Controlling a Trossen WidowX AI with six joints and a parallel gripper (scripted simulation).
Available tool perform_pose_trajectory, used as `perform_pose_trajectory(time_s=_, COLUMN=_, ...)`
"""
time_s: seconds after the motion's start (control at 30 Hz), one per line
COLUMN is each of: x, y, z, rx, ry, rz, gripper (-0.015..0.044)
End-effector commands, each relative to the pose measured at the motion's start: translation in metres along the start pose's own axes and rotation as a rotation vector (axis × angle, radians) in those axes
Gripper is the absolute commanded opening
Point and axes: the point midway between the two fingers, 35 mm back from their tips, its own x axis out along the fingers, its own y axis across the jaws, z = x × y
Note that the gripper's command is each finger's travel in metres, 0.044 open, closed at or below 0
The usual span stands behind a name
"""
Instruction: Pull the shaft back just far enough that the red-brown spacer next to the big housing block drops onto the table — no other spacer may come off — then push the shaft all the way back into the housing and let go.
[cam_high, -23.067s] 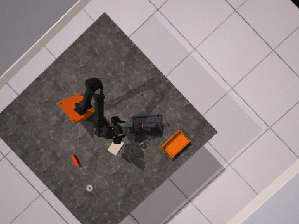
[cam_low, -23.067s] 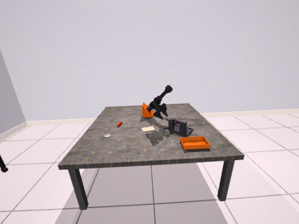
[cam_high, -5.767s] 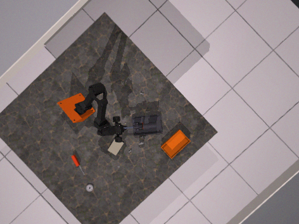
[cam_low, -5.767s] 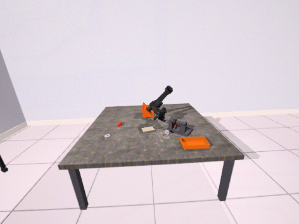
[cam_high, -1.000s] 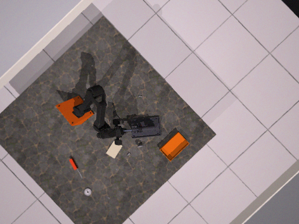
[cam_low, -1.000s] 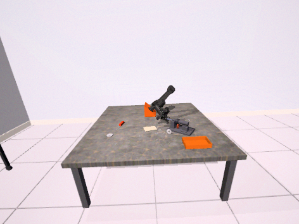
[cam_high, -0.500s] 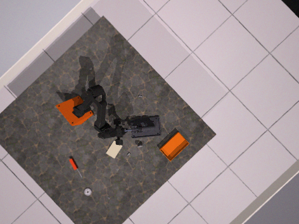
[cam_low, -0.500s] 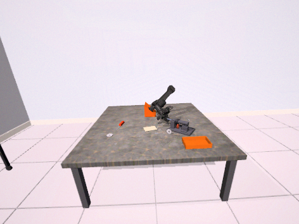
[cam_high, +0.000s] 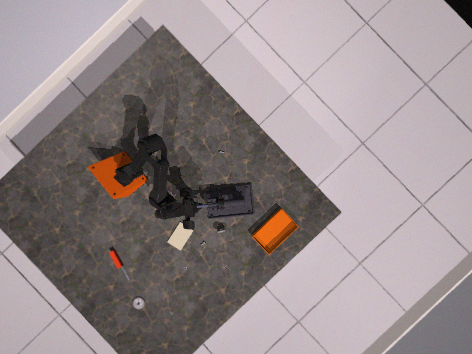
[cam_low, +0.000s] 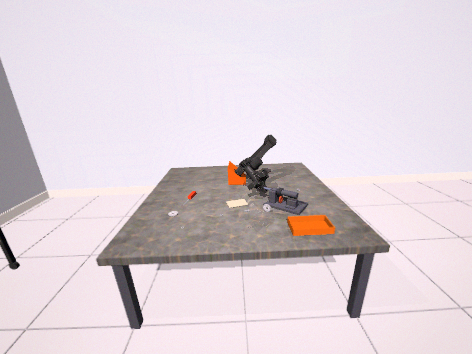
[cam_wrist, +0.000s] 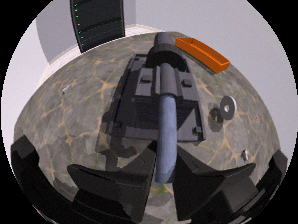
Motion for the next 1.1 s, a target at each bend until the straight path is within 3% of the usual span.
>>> perform_pose_trajectory(time_s=0.0, x=0.0006, y=0.0002, z=0.0017, rx=-0.002, ry=-0.001, rz=0.002, gripper=0.0)
perform_pose_trajectory(time_s=1.07, x=0.0033, y=0.0003, z=0.0043, rx=-0.002, ry=-0.002, rz=0.002, gripper=0.0)
